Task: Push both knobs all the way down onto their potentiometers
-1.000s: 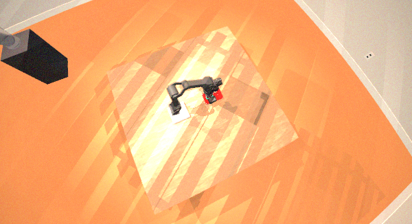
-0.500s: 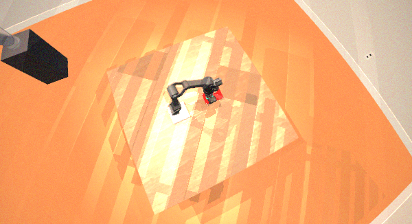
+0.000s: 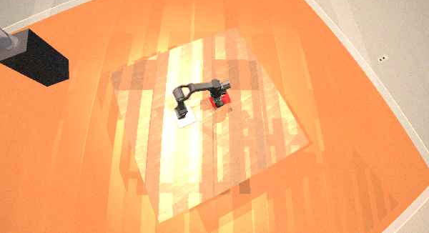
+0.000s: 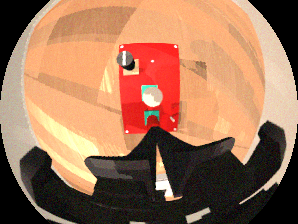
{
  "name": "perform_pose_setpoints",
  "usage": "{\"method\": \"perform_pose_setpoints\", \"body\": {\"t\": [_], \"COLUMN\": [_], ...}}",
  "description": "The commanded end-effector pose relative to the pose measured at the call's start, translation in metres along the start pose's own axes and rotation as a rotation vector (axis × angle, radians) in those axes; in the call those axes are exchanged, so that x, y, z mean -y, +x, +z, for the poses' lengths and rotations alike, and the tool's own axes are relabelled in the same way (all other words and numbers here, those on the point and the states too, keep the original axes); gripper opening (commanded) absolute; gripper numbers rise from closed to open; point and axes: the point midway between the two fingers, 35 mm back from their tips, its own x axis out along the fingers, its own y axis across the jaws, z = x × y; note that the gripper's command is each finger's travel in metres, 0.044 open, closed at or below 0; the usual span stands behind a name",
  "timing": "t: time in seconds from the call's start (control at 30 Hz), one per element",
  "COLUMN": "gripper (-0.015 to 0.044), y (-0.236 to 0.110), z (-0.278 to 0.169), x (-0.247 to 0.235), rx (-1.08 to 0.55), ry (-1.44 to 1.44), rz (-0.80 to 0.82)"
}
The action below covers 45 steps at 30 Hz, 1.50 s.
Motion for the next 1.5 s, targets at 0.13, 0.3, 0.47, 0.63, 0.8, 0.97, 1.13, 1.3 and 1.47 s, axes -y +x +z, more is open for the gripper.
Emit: {"method": "perform_pose_setpoints", "body": {"t": [0.13,0.3,0.47,0.63,0.8,0.97,1.13,1.3,1.47], "gripper": [0.0000,0.0000,0.0000,0.0000,0.0000,0.0000,0.0000,0.0000,0.0000], "y": [0.016,0.017,0.017,0.017,0.018,0.016,0.009,0.001,-0.007], "z": [0.001,0.001,0.001,0.001,0.001,0.001,0.002,0.002,0.002], "x": [0.000,0.000,0.000,0.000,0.000,0.000,0.000,0.000,0.000], "rx": [-0.020,-0.020,-0.020,-0.020,-0.020,-0.020,-0.020,-0.020,-0.020], "ry": [0.002,0.002,0.002,0.002,0.002,0.002,0.002,0.002,0.002], "rz": [0.002,0.002,0.002,0.002,0.002,0.002,0.002,0.002,0.002]}}
